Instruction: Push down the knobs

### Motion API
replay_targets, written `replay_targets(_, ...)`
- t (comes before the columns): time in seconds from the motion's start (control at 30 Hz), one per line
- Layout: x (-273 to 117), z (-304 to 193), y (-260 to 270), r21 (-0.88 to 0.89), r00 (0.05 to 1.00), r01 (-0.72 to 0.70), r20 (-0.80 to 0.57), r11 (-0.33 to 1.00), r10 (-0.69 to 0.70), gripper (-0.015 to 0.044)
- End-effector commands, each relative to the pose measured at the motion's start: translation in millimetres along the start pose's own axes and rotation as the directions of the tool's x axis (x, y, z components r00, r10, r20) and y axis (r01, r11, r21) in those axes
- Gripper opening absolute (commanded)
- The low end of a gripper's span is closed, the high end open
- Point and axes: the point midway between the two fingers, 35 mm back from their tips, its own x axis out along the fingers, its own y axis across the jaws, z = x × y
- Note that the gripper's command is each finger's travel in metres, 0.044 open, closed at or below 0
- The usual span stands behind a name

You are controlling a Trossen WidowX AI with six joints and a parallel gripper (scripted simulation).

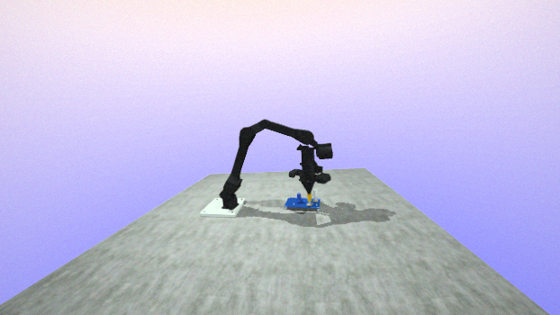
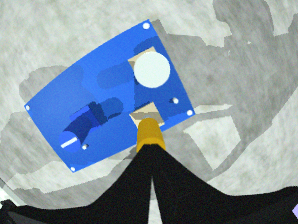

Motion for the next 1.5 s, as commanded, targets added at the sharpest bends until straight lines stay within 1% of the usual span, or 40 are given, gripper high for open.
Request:
replay_targets(0.0, 3, 0, -1, -0.003, 1.0, 0.003, 0.0, 1.0, -0.003, 0.0)
replay_targets(1.47, 13, 0, -1, -0.003, 1.0, 0.003, 0.0, 1.0, -0.003, 0.0)
